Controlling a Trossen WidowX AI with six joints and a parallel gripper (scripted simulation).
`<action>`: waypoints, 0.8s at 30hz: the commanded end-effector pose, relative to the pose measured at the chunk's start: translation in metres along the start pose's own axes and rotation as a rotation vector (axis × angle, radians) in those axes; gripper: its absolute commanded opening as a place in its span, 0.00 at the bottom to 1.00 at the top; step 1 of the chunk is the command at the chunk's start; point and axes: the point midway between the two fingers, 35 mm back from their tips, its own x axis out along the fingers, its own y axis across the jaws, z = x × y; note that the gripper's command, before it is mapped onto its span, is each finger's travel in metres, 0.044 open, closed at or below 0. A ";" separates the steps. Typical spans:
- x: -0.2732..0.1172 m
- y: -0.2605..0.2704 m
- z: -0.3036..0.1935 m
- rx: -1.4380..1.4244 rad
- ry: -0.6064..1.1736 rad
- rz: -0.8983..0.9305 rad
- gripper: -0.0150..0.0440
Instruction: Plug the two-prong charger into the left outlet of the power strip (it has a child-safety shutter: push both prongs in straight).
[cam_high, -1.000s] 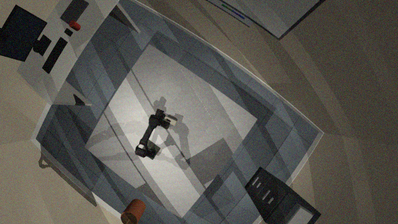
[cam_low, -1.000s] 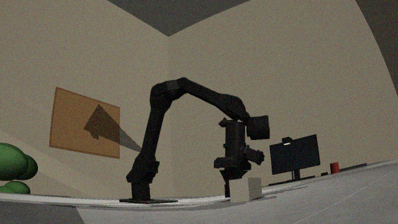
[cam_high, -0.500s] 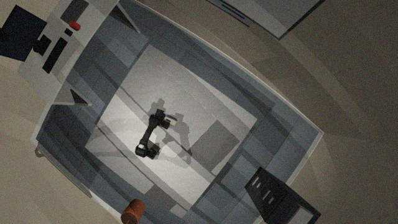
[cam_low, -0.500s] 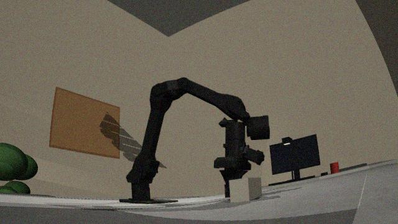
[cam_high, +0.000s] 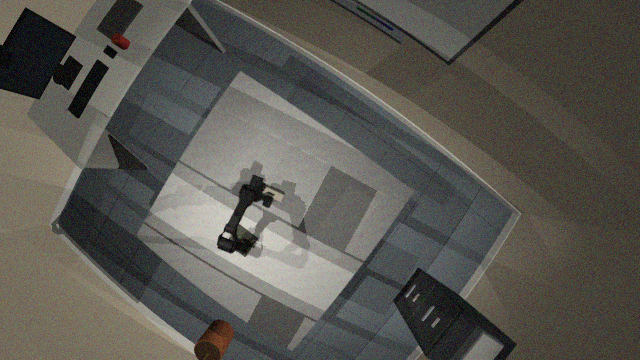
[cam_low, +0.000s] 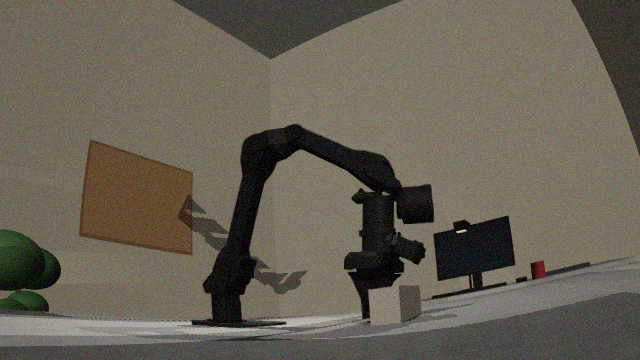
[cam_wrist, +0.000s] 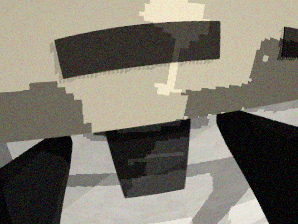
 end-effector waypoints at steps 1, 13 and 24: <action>0.000 0.000 0.000 0.000 -0.004 0.000 1.00; 0.000 0.000 -0.004 -0.001 -0.012 0.001 1.00; 0.001 0.000 -0.007 -0.001 -0.019 0.002 1.00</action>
